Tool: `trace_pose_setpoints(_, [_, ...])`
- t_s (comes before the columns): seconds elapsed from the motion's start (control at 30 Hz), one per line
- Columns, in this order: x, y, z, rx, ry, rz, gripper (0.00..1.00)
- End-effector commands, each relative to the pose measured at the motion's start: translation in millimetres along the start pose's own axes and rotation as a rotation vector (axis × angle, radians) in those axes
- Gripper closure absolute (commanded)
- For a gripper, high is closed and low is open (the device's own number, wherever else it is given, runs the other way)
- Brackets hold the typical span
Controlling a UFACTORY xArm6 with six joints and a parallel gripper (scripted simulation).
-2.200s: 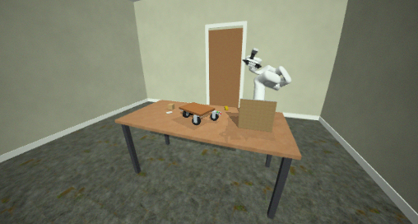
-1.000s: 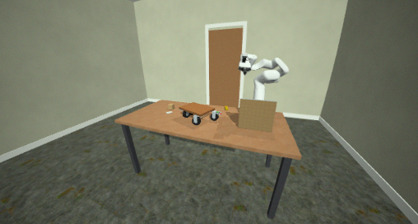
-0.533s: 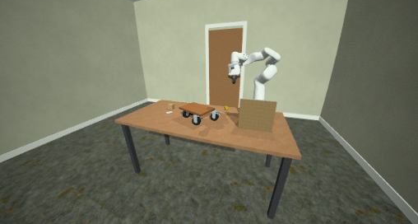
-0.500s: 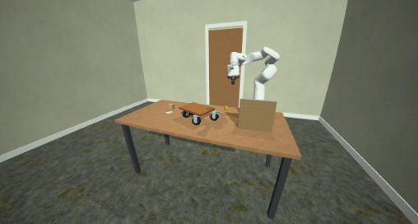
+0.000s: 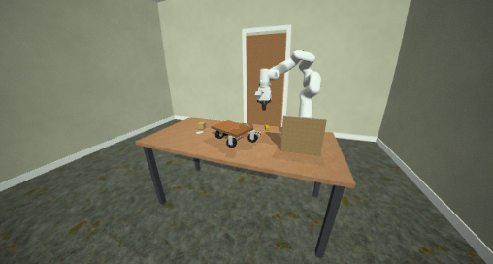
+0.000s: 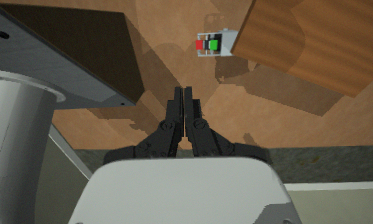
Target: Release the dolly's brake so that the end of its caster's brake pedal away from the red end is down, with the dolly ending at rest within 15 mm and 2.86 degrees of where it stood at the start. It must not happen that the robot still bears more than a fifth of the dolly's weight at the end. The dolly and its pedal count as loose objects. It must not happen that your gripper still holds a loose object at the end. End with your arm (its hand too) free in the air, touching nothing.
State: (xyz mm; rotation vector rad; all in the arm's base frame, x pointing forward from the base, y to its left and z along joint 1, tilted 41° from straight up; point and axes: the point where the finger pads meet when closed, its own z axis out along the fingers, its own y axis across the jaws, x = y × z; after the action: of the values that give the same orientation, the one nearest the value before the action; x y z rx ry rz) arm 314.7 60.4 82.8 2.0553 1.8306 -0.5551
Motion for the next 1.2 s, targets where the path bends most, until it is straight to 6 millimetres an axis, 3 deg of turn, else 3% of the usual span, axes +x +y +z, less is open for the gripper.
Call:
trace_pose_setpoints(0.0, [4, 26, 28, -0.024, -0.092, 0.000, 1.00])
trace_pose_setpoints(0.27, [12, 49, 70, -0.061, -0.187, -0.028, 1.00])
trace_pose_setpoints(0.73, [12, 50, 72, -0.058, -0.191, -0.070, 1.00])
trace_pose_setpoints(0.93, [12, 50, 74, -0.044, -0.196, -0.217, 1.00])
trace_pose_setpoints(1.1, [11, 51, 76, -0.021, -0.201, -0.442, 1.00])
trace_pose_setpoints(1.17, [11, 51, 76, -0.021, -0.201, -0.442, 1.00])
